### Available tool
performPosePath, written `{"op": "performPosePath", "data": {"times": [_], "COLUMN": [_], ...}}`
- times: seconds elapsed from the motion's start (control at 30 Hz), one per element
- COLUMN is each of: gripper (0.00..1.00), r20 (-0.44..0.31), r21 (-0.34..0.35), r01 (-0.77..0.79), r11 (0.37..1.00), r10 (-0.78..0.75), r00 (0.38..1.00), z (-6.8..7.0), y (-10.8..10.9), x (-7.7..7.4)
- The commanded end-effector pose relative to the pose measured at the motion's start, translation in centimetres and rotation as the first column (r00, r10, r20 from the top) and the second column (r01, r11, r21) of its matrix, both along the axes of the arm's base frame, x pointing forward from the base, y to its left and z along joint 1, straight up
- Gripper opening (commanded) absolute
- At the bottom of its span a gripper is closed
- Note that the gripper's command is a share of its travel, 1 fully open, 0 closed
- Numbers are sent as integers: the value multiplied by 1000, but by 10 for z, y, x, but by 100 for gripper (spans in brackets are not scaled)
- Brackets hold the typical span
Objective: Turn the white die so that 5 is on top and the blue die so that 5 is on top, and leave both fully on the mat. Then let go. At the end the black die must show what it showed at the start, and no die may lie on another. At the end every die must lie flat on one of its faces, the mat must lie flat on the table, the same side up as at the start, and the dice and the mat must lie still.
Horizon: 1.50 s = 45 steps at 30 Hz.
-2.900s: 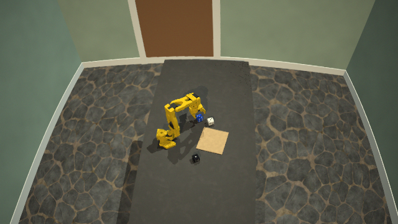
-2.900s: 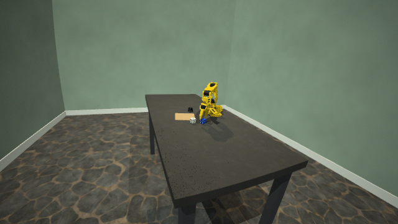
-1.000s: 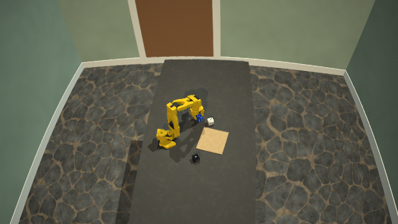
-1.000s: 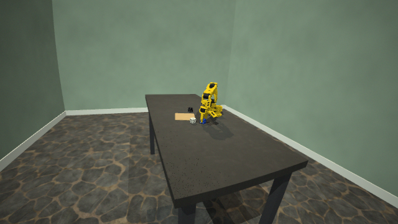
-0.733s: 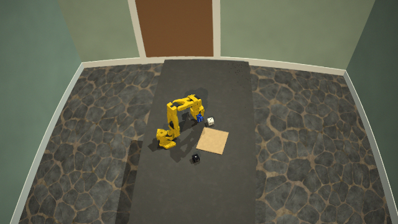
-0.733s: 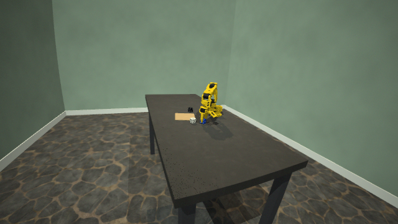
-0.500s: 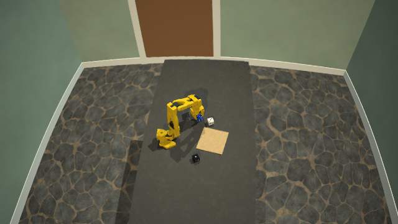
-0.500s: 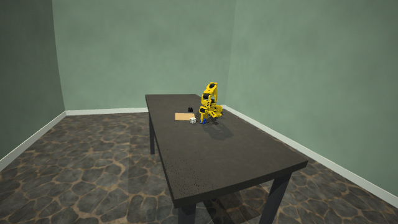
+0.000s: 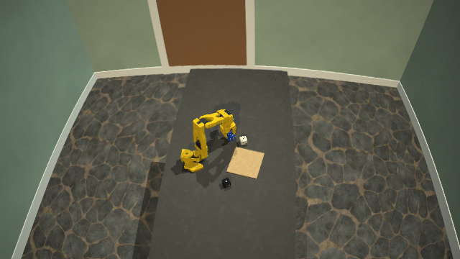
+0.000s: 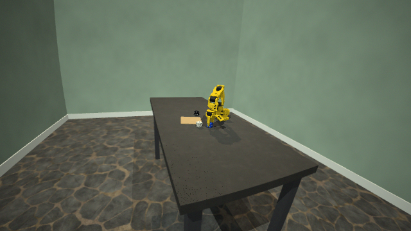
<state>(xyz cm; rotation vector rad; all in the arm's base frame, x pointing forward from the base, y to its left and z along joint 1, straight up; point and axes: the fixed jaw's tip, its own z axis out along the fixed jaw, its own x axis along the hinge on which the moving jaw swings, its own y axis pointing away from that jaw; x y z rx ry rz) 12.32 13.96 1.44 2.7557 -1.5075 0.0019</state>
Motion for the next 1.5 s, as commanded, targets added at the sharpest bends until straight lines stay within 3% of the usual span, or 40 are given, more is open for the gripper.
{"op": "performPosePath", "data": {"times": [0.0, 0.3, 0.93, 1.47], "gripper": [0, 0, 0, 0], "r20": [23, 23, 23, 23], "r21": [27, 27, 27, 27], "r01": [1, 1, 1, 1], "r11": [1000, 1000, 1000, 1000], "r10": [-2, -2, -2, -2], "r00": [1000, 1000, 1000, 1000], "z": [6, 12, 54, 56], "y": [4, 5, 3, 3], "x": [5, 6, 4, 3]}}
